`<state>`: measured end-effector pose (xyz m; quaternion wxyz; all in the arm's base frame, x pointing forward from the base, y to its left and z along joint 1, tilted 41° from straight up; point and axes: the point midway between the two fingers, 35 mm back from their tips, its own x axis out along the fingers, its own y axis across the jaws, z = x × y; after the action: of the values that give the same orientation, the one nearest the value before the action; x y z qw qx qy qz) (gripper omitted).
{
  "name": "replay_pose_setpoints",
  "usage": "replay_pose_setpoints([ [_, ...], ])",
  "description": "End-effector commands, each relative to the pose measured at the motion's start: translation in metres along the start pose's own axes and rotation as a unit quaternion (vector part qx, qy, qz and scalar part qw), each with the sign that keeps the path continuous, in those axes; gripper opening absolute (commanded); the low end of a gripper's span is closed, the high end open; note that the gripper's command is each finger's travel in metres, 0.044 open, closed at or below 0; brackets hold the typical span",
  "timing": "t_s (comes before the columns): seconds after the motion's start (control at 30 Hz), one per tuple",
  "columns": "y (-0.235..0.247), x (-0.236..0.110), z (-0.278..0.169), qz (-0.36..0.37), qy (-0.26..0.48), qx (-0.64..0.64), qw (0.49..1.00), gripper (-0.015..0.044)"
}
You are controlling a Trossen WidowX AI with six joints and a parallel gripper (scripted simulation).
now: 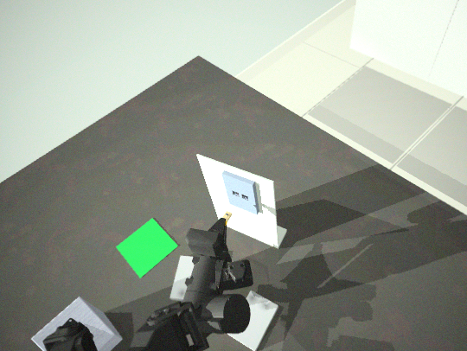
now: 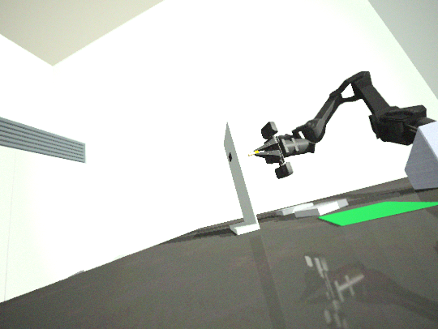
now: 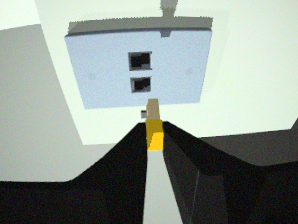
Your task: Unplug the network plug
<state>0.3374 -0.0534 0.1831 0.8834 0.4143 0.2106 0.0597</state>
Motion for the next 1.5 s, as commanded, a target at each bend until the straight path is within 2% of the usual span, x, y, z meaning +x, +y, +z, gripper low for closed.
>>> replay_pose_setpoints([
  [0.0,0.001,-0.003,-0.001,0.002,0.002,-0.003,1.0,0.0],
  [0.47,0.002,-0.008,-0.001,0.0,0.0,0.0,1.0,0.0],
  [1.1,0.061,-0.028,-0.013,0.002,0.002,-0.001,1.0,0.0],
  [1.47,0.038,0.001,-0.042,-0.06,0.033,0.065,0.995,0.0],
])
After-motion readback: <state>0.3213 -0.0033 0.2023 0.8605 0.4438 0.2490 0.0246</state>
